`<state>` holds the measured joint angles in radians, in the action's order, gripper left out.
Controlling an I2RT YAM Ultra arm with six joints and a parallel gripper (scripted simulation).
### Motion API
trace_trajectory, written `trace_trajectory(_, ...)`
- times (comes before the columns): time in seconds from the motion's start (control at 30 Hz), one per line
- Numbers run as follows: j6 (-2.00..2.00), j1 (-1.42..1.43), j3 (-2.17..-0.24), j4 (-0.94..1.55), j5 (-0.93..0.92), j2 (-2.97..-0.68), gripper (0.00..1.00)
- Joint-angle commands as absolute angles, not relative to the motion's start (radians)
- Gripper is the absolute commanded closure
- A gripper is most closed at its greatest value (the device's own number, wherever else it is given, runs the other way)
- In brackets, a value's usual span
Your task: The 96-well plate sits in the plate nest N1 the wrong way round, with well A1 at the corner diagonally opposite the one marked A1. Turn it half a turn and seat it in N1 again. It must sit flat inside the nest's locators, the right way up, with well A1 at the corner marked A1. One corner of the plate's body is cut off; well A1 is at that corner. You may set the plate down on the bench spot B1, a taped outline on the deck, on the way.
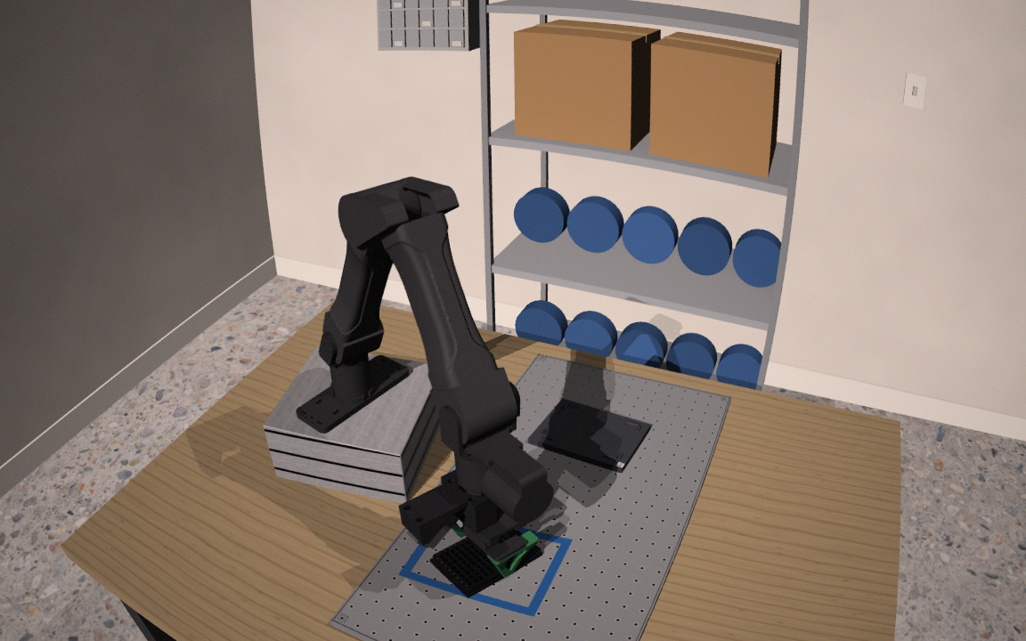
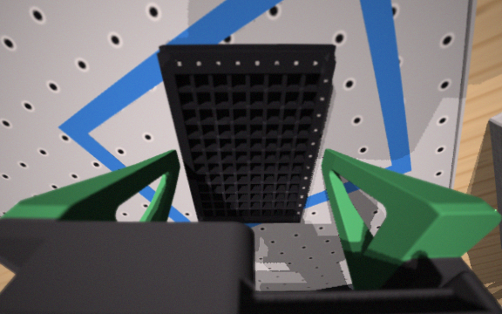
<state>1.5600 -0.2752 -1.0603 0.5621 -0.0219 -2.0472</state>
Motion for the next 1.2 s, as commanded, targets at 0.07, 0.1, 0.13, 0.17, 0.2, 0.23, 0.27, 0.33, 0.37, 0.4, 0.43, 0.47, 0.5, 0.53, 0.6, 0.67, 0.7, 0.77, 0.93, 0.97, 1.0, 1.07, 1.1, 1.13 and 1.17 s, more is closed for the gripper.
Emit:
trace_trajectory(0.07, 1.562, -0.275, -1.058, 0.531, -0.021, -2.061, 0.00)
trace_trajectory(0.1, 1.562, -0.274, -1.057, 0.530, -0.021, -2.062, 0.00)
trace_trajectory(0.13, 1.562, -0.274, -1.057, 0.530, -0.021, -2.063, 0.00)
trace_trajectory(0.17, 1.562, -0.274, -1.057, 0.530, -0.021, -2.063, 0.00)
trace_trajectory(0.2, 1.562, -0.274, -1.057, 0.530, -0.021, -2.063, 0.00)
trace_trajectory(0.23, 1.562, -0.275, -1.058, 0.530, -0.021, -2.062, 0.00)
trace_trajectory(0.27, 1.562, -0.275, -1.058, 0.530, -0.021, -2.063, 0.00)
trace_trajectory(0.33, 1.562, -0.275, -1.057, 0.530, -0.021, -2.063, 0.00)
trace_trajectory(0.37, 1.562, -0.275, -1.057, 0.530, -0.021, -2.063, 0.00)
trace_trajectory(0.4, 1.562, -0.275, -1.057, 0.530, -0.021, -2.063, 0.00)
trace_trajectory(0.43, 1.562, -0.275, -1.057, 0.530, -0.021, -2.063, 0.00)
trace_trajectory(0.47, 1.562, -0.275, -1.057, 0.530, -0.021, -2.063, 0.00)
trace_trajectory(0.5, 1.562, -0.275, -1.057, 0.530, -0.021, -2.063, 0.00)
trace_trajectory(0.53, 1.562, -0.275, -1.057, 0.530, -0.021, -2.063, 0.00)
trace_trajectory(0.6, 1.562, -0.275, -1.057, 0.530, -0.021, -2.063, 1.00)
trace_trajectory(0.67, 1.562, -0.275, -1.057, 0.530, -0.021, -2.063, 1.00)
trace_trajectory(0.7, 1.562, -0.275, -1.057, 0.530, -0.021, -2.063, 1.00)
trace_trajectory(0.77, 1.562, -0.275, -1.057, 0.530, -0.021, -2.063, 1.00)
trace_trajectory(0.93, 1.562, -0.275, -1.057, 0.530, -0.021, -2.063, 1.00)
trace_trajectory(0.97, 1.562, -0.275, -1.057, 0.530, -0.021, -2.063, 1.00)
trace_trajectory(1.0, 1.562, -0.275, -1.057, 0.530, -0.021, -2.063, 1.00)
trace_trajectory(1.07, 1.562, -0.275, -1.057, 0.530, -0.021, -2.063, 1.00)
trace_trajectory(1.1, 1.562, -0.275, -1.057, 0.530, -0.021, -2.063, 1.00)
trace_trajectory(1.13, 1.562, -0.275, -1.057, 0.530, -0.021, -2.063, 1.00)
trace_trajectory(1.17, 1.562, -0.275, -1.057, 0.530, -0.021, -2.063, 1.00)
